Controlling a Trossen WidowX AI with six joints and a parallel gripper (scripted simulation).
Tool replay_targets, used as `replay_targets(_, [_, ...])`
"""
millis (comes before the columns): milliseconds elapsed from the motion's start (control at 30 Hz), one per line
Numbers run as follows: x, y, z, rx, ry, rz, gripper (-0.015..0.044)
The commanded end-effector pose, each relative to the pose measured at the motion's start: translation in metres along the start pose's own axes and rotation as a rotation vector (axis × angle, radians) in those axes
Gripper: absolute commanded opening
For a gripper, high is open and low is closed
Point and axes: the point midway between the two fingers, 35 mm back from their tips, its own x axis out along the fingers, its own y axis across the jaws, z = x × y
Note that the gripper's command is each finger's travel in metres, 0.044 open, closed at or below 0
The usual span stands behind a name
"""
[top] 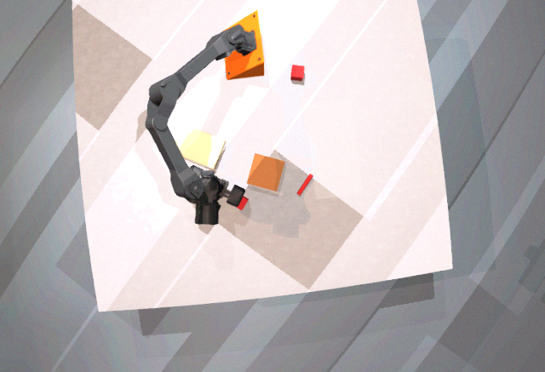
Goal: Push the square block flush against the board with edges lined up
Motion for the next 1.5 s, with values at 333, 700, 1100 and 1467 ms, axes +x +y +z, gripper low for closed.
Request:
replay_targets(333, [-0.001,0.000,-0.005,-0.004,0.000,0.004,0.0000])
replay_targets(700, [-0.001,0.001,-0.021,-0.005,0.001,0.004,0.0000])
replay_targets(1100, [0.000,0.000,-0.040,-0.005,0.002,0.004,0.0000])
replay_targets(1467, [-0.055,0.000,-0.040,-0.006,0.003,0.005,0.0000])
